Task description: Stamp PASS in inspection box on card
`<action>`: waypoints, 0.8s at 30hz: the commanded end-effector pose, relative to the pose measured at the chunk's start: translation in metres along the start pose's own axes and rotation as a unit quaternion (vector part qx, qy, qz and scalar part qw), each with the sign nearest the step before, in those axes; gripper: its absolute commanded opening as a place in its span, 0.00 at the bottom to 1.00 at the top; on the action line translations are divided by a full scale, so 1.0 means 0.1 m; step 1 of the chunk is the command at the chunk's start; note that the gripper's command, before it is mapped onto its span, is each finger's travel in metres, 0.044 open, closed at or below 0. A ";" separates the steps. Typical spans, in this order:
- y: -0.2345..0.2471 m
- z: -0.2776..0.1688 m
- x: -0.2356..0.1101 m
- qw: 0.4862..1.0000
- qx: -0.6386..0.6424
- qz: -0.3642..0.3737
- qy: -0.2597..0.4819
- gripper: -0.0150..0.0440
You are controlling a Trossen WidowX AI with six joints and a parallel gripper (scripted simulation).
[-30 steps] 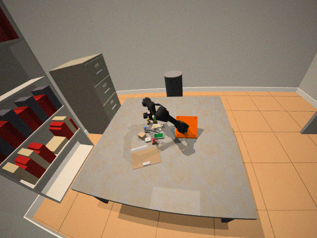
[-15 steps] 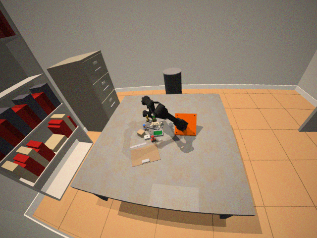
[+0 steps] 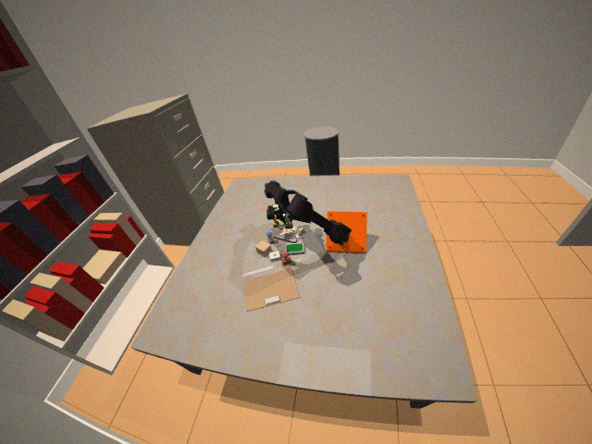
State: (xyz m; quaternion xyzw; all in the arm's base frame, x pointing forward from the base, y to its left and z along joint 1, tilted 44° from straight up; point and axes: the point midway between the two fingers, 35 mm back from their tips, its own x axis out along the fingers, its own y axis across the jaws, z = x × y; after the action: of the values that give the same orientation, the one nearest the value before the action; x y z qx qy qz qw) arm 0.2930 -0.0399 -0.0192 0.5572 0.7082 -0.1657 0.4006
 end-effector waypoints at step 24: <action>-0.01 -0.02 0.19 1.000 0.004 0.002 0.002 0.25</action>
State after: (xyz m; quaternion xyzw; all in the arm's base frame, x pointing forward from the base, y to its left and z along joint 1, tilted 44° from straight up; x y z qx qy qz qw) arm 0.2915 -0.0288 -0.0305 0.5572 0.7079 -0.1661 0.4011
